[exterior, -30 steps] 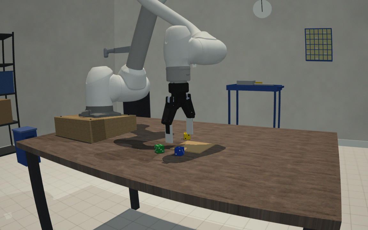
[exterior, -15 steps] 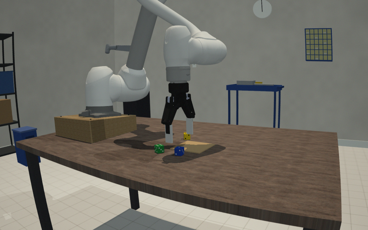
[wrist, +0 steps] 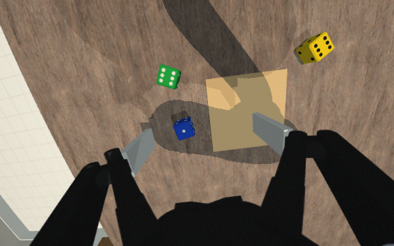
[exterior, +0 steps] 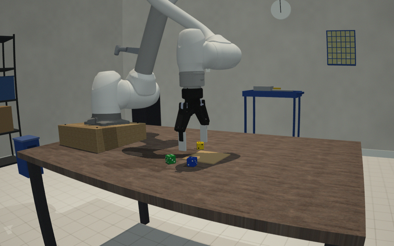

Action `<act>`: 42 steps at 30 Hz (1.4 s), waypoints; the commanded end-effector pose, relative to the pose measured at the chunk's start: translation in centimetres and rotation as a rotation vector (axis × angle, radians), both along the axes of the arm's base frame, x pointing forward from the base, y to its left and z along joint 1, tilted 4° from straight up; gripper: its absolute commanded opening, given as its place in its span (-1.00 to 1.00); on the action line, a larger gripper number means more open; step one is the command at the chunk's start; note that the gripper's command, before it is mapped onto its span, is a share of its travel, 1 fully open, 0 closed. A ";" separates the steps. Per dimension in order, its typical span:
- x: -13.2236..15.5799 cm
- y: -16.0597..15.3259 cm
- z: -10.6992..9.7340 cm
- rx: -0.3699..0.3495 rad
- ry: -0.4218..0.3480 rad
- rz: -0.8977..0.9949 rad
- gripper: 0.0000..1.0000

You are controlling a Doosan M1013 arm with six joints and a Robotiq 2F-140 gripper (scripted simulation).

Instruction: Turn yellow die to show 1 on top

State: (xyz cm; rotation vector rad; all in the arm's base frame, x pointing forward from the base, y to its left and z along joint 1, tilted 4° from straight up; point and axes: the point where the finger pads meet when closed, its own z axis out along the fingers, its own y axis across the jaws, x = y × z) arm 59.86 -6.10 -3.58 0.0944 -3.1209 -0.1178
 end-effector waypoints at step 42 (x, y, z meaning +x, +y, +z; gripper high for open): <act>-9.9 19.3 1.7 0.000 0.000 0.000 1.00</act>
